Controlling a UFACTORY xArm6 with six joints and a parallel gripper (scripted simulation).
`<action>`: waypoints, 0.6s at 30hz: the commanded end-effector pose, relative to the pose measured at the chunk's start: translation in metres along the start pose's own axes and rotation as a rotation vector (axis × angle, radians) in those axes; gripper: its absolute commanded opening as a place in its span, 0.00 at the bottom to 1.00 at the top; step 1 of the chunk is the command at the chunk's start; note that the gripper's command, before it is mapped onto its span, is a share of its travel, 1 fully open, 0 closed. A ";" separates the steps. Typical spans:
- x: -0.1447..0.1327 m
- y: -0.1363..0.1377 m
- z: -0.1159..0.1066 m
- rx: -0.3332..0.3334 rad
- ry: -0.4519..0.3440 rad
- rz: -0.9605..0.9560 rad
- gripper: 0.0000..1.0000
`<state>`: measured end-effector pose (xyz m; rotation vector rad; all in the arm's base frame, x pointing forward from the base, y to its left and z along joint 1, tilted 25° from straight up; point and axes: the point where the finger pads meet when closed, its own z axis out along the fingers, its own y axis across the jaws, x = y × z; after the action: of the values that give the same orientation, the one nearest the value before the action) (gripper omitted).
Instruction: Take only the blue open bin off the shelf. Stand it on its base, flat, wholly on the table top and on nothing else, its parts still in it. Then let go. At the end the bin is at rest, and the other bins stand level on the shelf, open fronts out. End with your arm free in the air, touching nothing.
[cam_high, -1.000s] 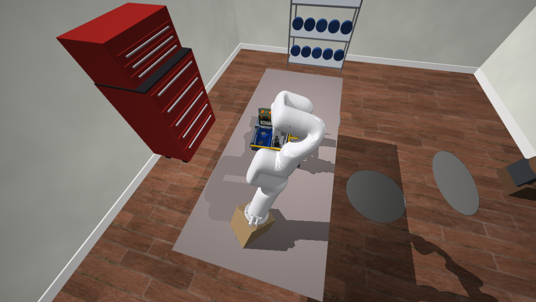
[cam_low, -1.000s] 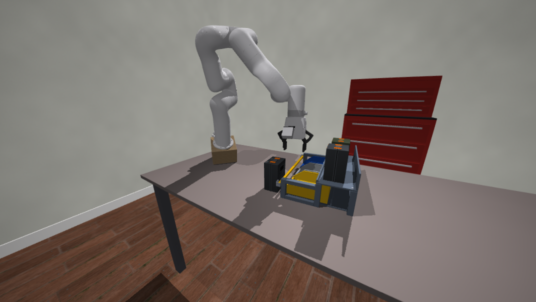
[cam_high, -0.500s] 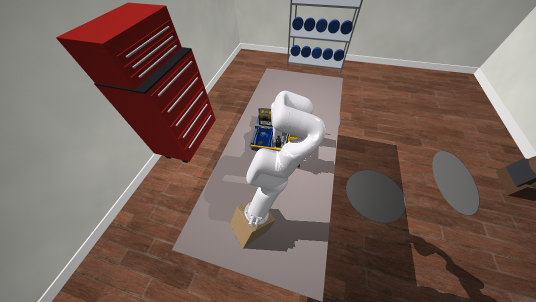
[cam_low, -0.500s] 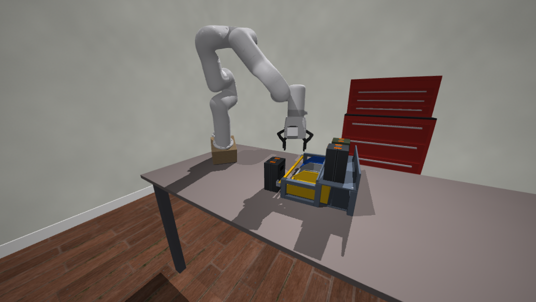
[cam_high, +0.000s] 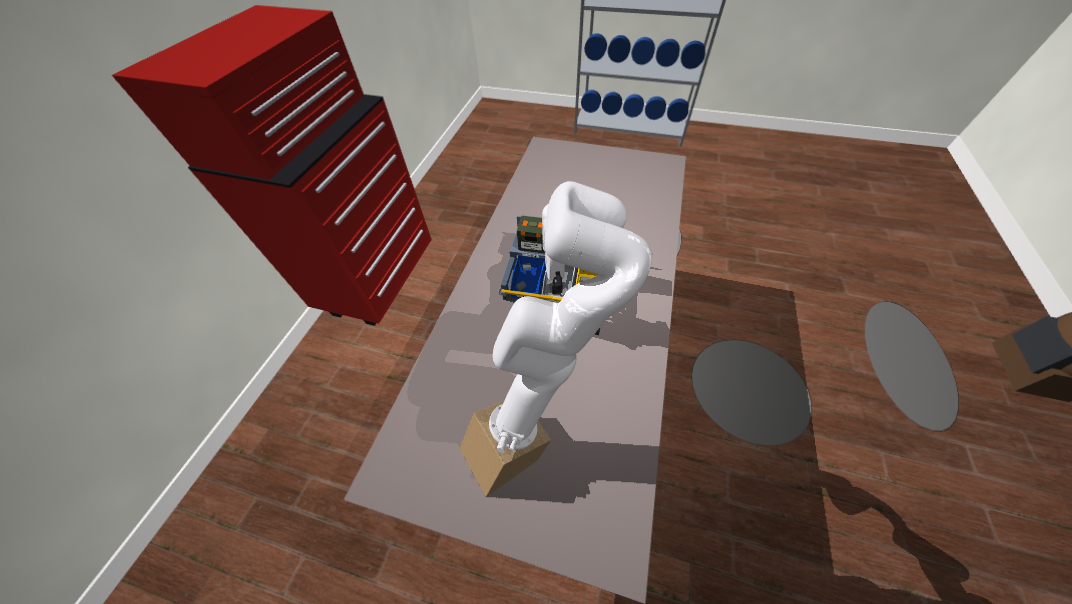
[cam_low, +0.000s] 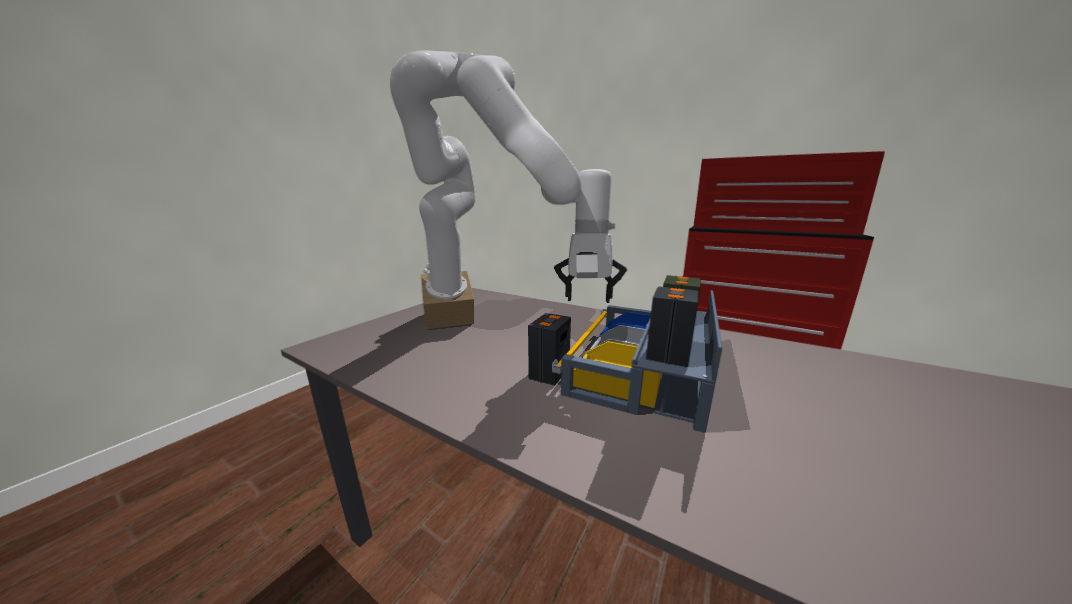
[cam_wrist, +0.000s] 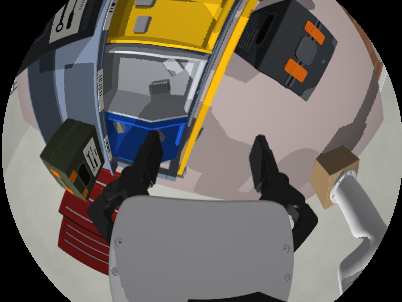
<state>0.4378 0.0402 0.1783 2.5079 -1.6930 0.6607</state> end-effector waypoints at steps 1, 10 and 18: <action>0.000 -0.001 -0.001 0.004 0.001 -0.103 1.00; 0.000 -0.001 -0.001 0.004 0.001 -0.259 1.00; 0.000 -0.001 -0.001 0.004 0.003 -0.360 1.00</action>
<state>0.4379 0.0402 0.1779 2.6610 -1.3271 0.6370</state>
